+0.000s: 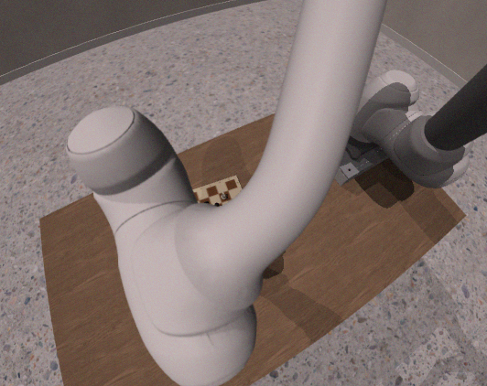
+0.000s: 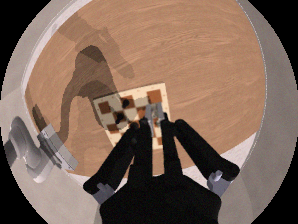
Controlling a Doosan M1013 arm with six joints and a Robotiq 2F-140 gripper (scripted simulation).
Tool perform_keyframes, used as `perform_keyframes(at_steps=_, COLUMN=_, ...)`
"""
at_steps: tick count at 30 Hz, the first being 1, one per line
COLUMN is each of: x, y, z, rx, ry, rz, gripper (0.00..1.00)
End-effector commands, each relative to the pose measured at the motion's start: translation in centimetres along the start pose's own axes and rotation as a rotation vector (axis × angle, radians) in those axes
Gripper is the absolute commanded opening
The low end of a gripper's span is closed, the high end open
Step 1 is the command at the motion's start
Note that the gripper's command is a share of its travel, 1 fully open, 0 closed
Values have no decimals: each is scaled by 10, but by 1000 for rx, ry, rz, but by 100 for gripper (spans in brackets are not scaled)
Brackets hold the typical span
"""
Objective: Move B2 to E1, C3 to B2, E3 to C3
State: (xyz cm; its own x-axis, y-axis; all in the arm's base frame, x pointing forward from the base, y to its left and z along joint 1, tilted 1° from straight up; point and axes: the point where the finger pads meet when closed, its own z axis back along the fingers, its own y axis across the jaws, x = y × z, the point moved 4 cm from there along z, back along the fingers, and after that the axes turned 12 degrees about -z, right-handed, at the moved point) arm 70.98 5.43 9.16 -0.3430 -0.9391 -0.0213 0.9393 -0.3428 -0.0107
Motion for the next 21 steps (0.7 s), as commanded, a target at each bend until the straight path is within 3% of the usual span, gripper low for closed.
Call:
perform_keyframes(at_steps=1, x=0, y=0, z=-9, rx=0, ry=1, rz=0, gripper=0)
perform_keyframes(at_steps=13, x=0, y=0, z=-57, rx=0, ry=1, rz=0, gripper=0)
perform_keyframes(at_steps=21, x=0, y=0, z=-68, rx=0, ry=1, rz=0, gripper=0)
